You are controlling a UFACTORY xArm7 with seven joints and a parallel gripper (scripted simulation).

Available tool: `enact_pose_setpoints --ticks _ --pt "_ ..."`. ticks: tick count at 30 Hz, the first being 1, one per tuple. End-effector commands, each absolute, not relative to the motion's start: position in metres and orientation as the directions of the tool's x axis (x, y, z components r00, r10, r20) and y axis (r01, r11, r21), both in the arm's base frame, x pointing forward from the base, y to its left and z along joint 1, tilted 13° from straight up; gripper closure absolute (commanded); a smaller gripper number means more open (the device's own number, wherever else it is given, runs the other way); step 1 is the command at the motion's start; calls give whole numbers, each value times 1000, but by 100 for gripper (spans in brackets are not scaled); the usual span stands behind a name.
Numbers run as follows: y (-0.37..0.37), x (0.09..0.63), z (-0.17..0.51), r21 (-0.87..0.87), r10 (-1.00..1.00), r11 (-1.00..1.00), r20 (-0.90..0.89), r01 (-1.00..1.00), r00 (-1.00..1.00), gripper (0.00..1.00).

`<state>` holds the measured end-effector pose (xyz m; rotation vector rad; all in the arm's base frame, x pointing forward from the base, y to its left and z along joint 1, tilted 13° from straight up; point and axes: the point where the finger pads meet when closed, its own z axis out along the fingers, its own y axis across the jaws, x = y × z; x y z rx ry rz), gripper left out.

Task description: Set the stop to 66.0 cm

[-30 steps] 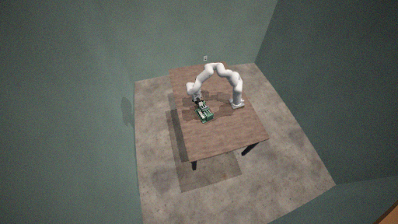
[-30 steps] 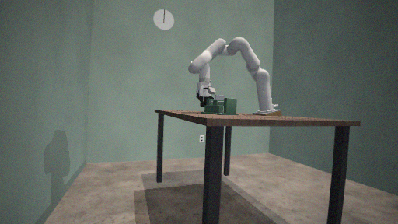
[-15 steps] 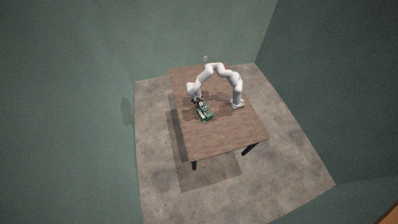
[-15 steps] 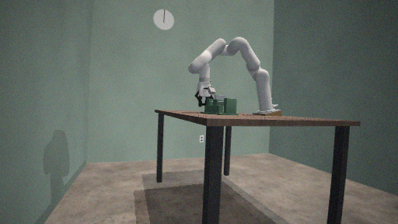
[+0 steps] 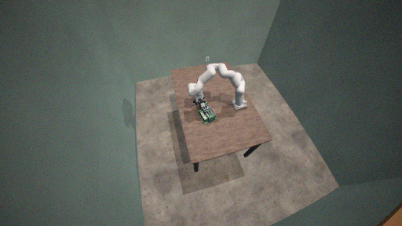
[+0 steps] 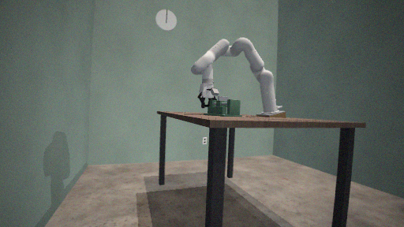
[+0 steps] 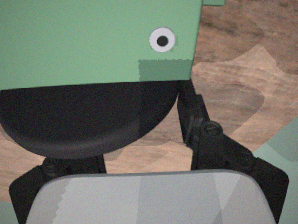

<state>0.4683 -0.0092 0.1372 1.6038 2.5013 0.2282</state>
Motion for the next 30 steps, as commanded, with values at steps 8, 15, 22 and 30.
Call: enact_pose_setpoints --ticks 8,15,22,30 --pt "-9 469 142 217 910 413 -55 885 -411 43" --pt "-12 453 209 217 910 413 -55 885 -411 43" --pt "-13 447 236 217 910 413 -55 885 -411 43" --pt "-13 447 236 217 910 413 -55 885 -411 43"
